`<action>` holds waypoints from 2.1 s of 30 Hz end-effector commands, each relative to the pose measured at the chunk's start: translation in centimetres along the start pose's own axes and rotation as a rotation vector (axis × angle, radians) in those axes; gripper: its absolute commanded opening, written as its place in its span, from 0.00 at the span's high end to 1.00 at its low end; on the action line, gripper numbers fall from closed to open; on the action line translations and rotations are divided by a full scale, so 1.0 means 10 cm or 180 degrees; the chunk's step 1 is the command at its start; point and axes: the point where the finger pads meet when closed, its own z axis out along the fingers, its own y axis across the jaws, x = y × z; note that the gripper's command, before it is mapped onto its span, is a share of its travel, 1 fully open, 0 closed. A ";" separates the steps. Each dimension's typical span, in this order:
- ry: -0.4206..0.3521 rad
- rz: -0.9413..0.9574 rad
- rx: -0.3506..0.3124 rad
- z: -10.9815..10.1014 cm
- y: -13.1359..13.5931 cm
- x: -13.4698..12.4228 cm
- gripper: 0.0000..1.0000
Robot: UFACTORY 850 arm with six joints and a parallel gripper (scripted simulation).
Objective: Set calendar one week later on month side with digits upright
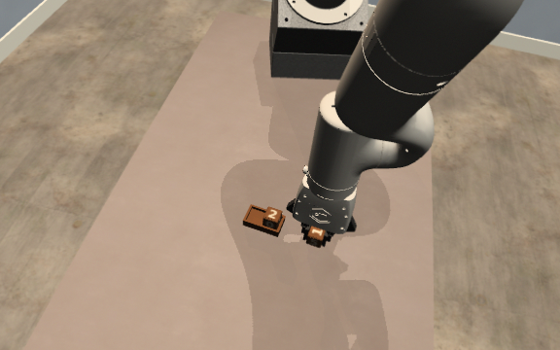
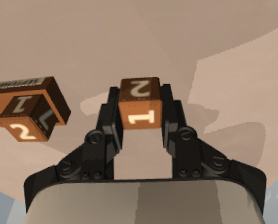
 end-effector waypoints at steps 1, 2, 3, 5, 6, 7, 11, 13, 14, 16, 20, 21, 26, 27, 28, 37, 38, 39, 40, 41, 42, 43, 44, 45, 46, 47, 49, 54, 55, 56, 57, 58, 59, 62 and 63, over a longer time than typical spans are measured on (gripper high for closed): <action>-0.0002 0.0000 -0.0001 0.00 0.00 0.00 0.73; -0.0002 0.0000 -0.0001 0.00 0.00 0.00 0.73; -0.0002 0.0000 -0.0001 0.00 0.00 0.00 0.73; -0.0002 0.0000 -0.0001 0.00 0.00 0.00 0.73; -0.0002 0.0000 -0.0001 0.00 0.00 0.00 0.73; -0.0002 0.0000 -0.0001 0.00 0.00 0.00 0.73; -0.0002 0.0000 -0.0001 0.00 0.00 0.00 0.73; -0.0002 0.0000 -0.0001 0.00 0.00 0.00 0.73; -0.0002 0.0000 -0.0001 0.00 0.00 0.00 0.73; -0.0002 0.0000 -0.0001 0.00 0.00 0.00 0.73; -0.0002 0.0000 -0.0001 0.00 0.00 0.00 0.73; -0.0002 0.0000 -0.0001 0.00 0.00 0.00 0.73; -0.0002 0.0000 -0.0001 0.00 0.00 0.00 0.73; -0.0002 0.0000 -0.0001 0.00 0.00 0.00 0.73; -0.0002 0.0000 -0.0001 0.00 0.00 0.00 0.73; -0.0002 0.0000 -0.0001 0.00 0.00 0.00 0.73; -0.0002 0.0000 -0.0001 0.00 0.00 0.00 0.73; -0.0002 0.0000 -0.0001 0.00 0.00 0.00 0.73; -0.0002 0.0000 -0.0001 0.00 0.00 0.00 0.73; -0.0002 0.0000 -0.0001 0.00 0.00 0.00 0.73; -0.0002 0.0000 -0.0001 0.00 0.00 0.00 0.73; -0.0002 0.0000 -0.0001 0.00 0.00 0.00 0.73; -0.0002 0.0000 -0.0001 0.00 0.00 0.00 0.73; -0.0002 0.0000 -0.0001 0.00 0.00 0.00 0.73; -0.0002 0.0000 -0.0001 0.00 0.00 0.00 0.73; -0.0002 0.0000 -0.0001 0.00 0.00 0.00 0.73; -0.0002 0.0000 -0.0001 0.00 0.00 0.00 0.69; -0.0002 0.0000 -0.0001 0.00 0.00 0.00 0.65; -0.0002 0.0000 -0.0001 0.00 0.00 0.00 0.61; -0.0002 0.0000 -0.0001 0.00 0.00 0.00 0.61; -0.0002 0.0000 -0.0001 0.00 0.00 0.00 0.61; -0.0002 0.0000 -0.0001 0.00 0.00 0.00 0.61; -0.0002 0.0000 -0.0001 0.00 0.00 0.00 0.61; -0.0002 0.0000 -0.0001 0.00 0.00 0.00 0.57; -0.0002 0.0000 -0.0001 0.00 0.00 0.00 0.53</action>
